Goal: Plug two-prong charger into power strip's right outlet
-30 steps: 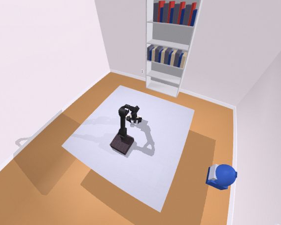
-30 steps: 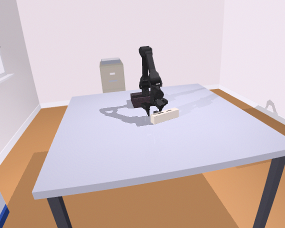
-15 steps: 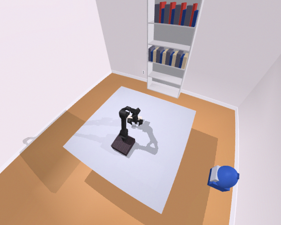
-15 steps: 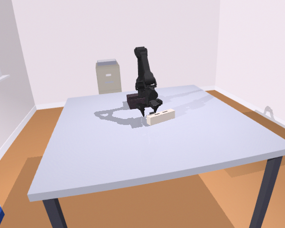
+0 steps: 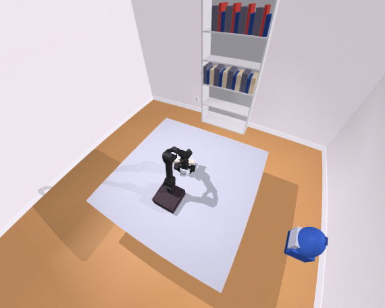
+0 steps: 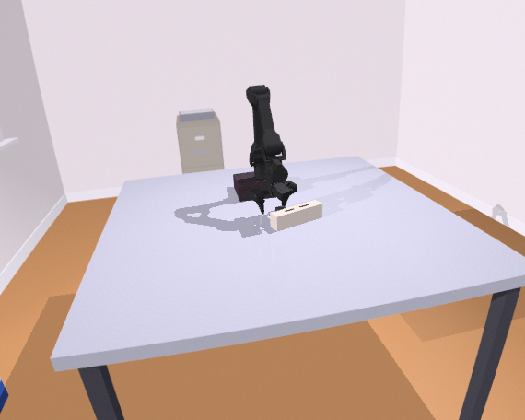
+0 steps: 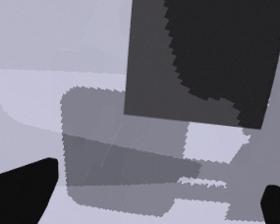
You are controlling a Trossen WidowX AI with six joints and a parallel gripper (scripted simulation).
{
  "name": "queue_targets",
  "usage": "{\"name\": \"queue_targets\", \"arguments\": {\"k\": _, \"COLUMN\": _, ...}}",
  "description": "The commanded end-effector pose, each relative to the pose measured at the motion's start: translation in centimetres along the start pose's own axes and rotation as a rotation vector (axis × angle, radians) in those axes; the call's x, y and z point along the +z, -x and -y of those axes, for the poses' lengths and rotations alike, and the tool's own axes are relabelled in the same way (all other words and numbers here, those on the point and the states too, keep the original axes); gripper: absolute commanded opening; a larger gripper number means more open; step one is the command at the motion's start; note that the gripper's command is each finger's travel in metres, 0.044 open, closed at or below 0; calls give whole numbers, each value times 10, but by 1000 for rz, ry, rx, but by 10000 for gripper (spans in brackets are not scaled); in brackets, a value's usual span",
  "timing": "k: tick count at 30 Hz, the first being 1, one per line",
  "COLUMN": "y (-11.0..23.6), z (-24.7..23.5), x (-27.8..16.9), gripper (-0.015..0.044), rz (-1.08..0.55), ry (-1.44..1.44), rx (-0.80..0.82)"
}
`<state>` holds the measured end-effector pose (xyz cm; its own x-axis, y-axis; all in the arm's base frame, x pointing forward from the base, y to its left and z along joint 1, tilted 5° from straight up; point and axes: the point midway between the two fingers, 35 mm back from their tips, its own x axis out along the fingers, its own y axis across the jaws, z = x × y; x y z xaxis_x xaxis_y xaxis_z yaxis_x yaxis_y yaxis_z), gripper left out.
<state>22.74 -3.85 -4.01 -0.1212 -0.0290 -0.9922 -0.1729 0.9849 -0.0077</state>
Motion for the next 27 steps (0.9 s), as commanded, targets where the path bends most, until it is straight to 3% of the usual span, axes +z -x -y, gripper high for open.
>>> {"name": "queue_targets", "arguments": {"k": 1, "y": 16, "z": 0, "x": 5, "gripper": 440, "rz": 117, "ry": -7, "rx": 10}}
{"name": "queue_targets", "arguments": {"k": 11, "y": 79, "z": 0, "x": 13, "gripper": 440, "rz": 592, "ry": 7, "rx": -1}}
{"name": "queue_targets", "arguments": {"k": 27, "y": 80, "z": 0, "x": 13, "gripper": 440, "rz": 600, "ry": 7, "rx": -2}}
